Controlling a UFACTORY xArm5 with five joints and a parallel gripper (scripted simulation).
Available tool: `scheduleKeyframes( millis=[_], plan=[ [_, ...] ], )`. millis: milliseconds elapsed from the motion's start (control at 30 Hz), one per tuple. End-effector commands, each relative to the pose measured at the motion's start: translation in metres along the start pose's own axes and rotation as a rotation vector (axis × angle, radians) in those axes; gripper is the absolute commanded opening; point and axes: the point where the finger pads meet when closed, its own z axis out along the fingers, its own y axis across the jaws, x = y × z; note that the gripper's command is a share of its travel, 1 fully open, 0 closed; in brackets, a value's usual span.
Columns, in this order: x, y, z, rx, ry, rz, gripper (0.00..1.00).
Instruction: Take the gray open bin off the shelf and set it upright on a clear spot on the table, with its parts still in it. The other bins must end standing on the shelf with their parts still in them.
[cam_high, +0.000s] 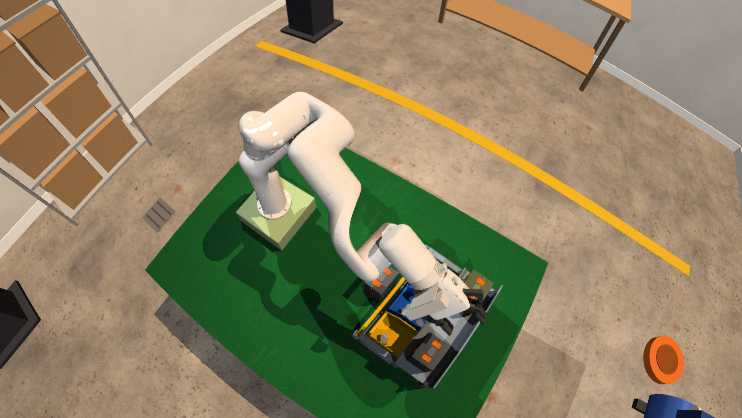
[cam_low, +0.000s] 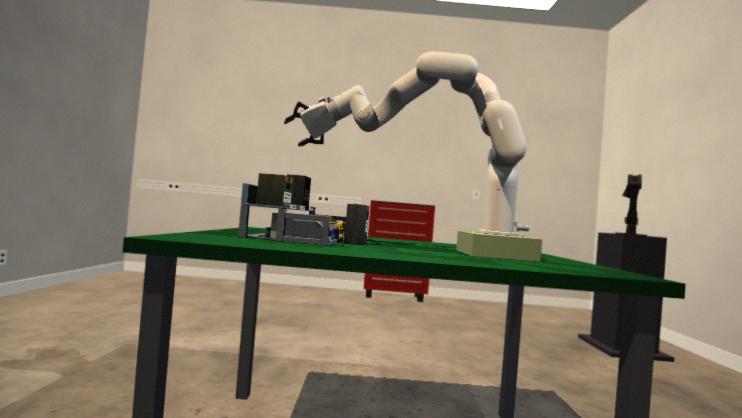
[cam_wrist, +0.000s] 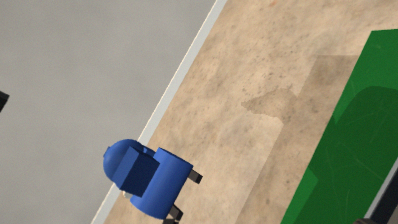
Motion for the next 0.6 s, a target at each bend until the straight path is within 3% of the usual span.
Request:
scheduleKeyframes(
  millis=[0, 567],
  plan=[
    [-0.001, 0.003, -0.011, 0.006, 0.0, 0.0, 1.0],
    [-0.012, 0.024, -0.048, 0.006, 0.0, 0.0, 1.0]
  ],
)
